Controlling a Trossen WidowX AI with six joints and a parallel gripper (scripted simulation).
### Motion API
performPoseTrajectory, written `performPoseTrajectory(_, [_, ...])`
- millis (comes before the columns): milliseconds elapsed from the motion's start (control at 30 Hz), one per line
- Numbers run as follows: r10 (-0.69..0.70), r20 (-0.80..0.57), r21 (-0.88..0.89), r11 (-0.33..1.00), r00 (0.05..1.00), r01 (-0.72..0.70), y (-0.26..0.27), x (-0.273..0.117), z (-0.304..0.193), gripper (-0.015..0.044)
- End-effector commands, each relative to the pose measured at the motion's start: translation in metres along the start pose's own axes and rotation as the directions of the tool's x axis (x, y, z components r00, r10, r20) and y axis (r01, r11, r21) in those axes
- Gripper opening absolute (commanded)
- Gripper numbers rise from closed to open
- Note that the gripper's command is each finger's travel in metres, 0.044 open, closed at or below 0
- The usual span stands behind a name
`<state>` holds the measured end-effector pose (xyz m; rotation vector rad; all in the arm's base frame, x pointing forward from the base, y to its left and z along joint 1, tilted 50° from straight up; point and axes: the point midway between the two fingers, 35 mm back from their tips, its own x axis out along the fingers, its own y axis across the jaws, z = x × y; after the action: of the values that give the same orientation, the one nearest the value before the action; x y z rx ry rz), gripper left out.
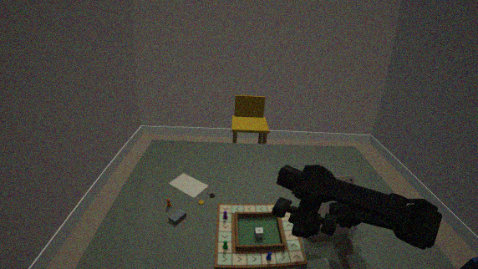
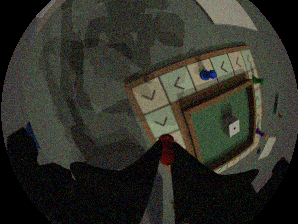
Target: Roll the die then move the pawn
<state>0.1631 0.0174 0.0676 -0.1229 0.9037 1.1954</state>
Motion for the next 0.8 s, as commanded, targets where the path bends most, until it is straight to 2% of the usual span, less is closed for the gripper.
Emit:
performPoseTrajectory(0, [0.013,0.004,-0.128,0.992,1.000,-0.013,0.001,0.008,-0.003,0.0000])
performPoseTrajectory(167, [0.020,0.005,-0.244,0.970,1.000,-0.018,0.001,0.014,-0.005,0.0000])
performPoseTrajectory(367, [0.020,0.004,-0.244,0.970,1.000,-0.018,0.000,0.017,-0.005,0.0000])
performPoseTrajectory(767, [0.021,0.007,-0.245,0.969,1.000,-0.018,0.001,0.049,-0.005,0.0000])
